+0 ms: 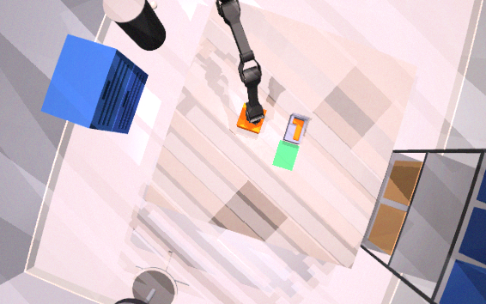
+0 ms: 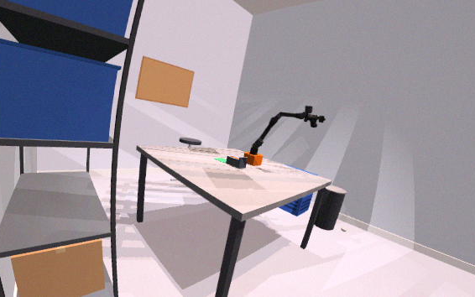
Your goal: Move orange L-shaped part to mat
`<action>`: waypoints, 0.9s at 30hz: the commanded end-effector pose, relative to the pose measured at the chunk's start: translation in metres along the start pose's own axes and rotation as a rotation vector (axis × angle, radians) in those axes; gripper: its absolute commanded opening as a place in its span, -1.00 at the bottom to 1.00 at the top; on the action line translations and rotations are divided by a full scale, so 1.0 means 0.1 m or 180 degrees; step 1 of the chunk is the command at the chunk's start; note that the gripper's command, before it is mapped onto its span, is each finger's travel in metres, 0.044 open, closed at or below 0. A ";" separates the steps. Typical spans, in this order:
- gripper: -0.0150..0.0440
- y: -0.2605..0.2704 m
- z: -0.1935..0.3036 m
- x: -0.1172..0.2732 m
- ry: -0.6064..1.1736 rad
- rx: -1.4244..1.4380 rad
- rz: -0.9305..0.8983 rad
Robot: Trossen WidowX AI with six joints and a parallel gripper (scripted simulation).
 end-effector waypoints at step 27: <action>0.12 2.60 -0.72 3.40 0.1907 -0.5452 -0.3775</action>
Point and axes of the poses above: the point midway between the two fingers, 35 mm back from their tips, its own x axis back along the fingers, its own y axis across the jaws, z = x × y, the point moved 5 cm from there along x, back along the fingers, and after that the axes turned 12 degrees about -x, right-handed, at the moved point
